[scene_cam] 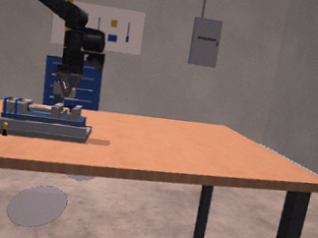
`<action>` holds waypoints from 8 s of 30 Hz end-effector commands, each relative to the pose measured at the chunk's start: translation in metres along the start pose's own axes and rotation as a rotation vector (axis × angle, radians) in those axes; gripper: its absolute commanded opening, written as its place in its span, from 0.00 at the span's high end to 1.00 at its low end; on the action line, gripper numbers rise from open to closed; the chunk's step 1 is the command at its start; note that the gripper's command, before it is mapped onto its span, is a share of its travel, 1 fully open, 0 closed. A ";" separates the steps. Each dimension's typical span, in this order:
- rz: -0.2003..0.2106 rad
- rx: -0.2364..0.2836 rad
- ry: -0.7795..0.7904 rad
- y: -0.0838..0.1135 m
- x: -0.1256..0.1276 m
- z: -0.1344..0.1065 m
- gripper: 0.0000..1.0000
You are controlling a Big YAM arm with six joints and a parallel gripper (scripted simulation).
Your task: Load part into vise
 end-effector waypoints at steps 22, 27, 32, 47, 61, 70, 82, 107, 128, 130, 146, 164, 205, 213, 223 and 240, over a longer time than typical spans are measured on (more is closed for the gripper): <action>-0.019 -0.028 -0.009 0.009 -0.012 0.005 1.00; -0.019 -0.028 -0.009 0.009 -0.012 0.005 1.00; -0.019 -0.028 -0.009 0.009 -0.012 0.004 1.00; -0.015 -0.021 -0.008 0.006 -0.011 0.002 1.00; -0.017 -0.026 -0.005 0.007 -0.011 0.002 1.00; -0.016 -0.024 -0.004 0.006 -0.010 0.000 1.00; -0.025 -0.040 -0.004 0.012 -0.013 0.005 1.00; -0.020 -0.031 -0.003 0.008 -0.010 0.000 1.00; -0.020 -0.030 -0.003 0.008 -0.010 0.000 1.00; -0.020 -0.030 -0.003 0.008 -0.010 0.000 1.00; -0.020 -0.030 -0.003 0.008 -0.010 0.000 1.00; -0.019 -0.030 -0.003 0.008 -0.010 0.000 1.00; -0.011 -0.014 -0.002 -0.020 -0.010 -0.001 1.00; -0.012 -0.016 -0.003 -0.023 -0.010 -0.001 1.00; -0.013 -0.017 -0.003 -0.022 -0.010 -0.001 1.00; -0.013 -0.019 -0.003 -0.022 -0.010 -0.001 1.00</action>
Point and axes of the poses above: the point where the finger pads meet when closed, its own y axis back along the fingers, its own x axis across the jaws, z = x × y, the point moved 8 cm from there along y, back along the fingers, and after that the axes turned 15 degrees about y, right-handed, at the moved point
